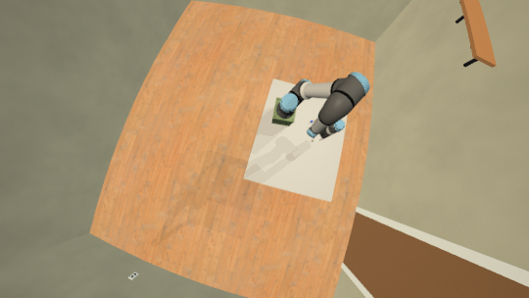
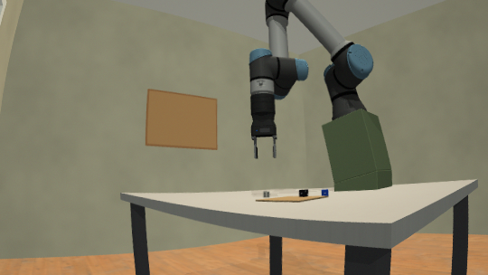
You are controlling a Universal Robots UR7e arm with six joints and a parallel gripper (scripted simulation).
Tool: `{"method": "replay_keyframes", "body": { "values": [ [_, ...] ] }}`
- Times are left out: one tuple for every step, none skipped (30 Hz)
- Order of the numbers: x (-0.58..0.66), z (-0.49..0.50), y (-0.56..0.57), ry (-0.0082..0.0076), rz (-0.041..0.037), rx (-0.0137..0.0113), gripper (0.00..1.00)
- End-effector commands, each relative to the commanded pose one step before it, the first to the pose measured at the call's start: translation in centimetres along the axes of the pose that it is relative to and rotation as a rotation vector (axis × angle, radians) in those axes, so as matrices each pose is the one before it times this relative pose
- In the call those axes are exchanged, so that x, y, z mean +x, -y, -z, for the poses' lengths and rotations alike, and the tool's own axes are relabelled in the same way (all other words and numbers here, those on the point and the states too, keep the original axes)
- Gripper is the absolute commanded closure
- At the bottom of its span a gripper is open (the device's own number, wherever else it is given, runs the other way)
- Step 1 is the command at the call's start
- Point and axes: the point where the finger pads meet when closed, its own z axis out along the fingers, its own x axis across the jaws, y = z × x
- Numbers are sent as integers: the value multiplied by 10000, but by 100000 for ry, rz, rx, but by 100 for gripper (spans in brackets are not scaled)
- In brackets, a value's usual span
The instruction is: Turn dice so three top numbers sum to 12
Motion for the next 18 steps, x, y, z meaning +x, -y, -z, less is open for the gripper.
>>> {"method": "replay_keyframes", "body": {
  "values": [
    [-354,309,-126,104,-21,-5,0],
    [0,0,0,0,-2,0,0],
    [3,-2,2,0,-12,0,0],
    [7,-5,6,0,-32,0,0],
    [13,-10,12,0,-61,0,0],
    [21,-16,19,0,-99,0,0],
    [31,-24,28,0,-145,0,0],
    [43,-33,39,0,-198,0,0],
    [56,-43,51,0,-259,0,0],
    [71,-54,64,0,-327,0,0],
    [87,-66,78,0,-401,0,0],
    [104,-79,94,-1,-481,0,0],
    [122,-93,110,-1,-567,0,0],
    [141,-108,128,-1,-657,0,0],
    [160,-123,146,-1,-753,0,0],
    [0,0,0,0,0,0,0],
    [0,0,0,0,0,0,0],
    [180,-140,165,-1,-852,-1,0]
  ]
}}
